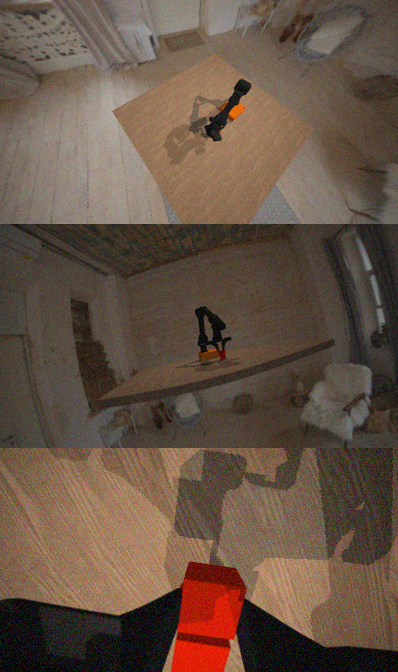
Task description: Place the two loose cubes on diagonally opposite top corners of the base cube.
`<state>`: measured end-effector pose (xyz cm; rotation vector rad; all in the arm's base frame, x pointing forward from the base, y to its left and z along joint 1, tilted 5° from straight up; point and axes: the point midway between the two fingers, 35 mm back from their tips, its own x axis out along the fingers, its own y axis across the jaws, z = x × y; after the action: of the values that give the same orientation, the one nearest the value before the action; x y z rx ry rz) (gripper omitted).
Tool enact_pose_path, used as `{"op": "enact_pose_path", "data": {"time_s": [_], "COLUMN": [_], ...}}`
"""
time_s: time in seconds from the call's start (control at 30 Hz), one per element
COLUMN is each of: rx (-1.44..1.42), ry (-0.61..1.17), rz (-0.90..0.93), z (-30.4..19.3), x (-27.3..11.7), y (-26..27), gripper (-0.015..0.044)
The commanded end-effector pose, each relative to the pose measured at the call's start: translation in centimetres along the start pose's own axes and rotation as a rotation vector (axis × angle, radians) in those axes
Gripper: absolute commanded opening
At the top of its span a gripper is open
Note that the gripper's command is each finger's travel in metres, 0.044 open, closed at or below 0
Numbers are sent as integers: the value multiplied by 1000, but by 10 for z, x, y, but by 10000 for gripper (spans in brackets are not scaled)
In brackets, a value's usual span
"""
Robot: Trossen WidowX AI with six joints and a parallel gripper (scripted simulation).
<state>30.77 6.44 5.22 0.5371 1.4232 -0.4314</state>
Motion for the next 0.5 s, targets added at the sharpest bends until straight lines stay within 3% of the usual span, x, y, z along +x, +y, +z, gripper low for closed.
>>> {"op": "enact_pose_path", "data": {"time_s": [0.0, 0.2, 0.33, 0.47], "rx": [-1, -1, -1, -1], "ry": [-2, -2, -2, -2], "rz": [-3, -3, -3, -3], "z": [0, 0, 0, 0], "x": [1, 1, 1, 1], "y": [0, 0, 0, 0], "gripper": [105, 105, 205, 205]}}
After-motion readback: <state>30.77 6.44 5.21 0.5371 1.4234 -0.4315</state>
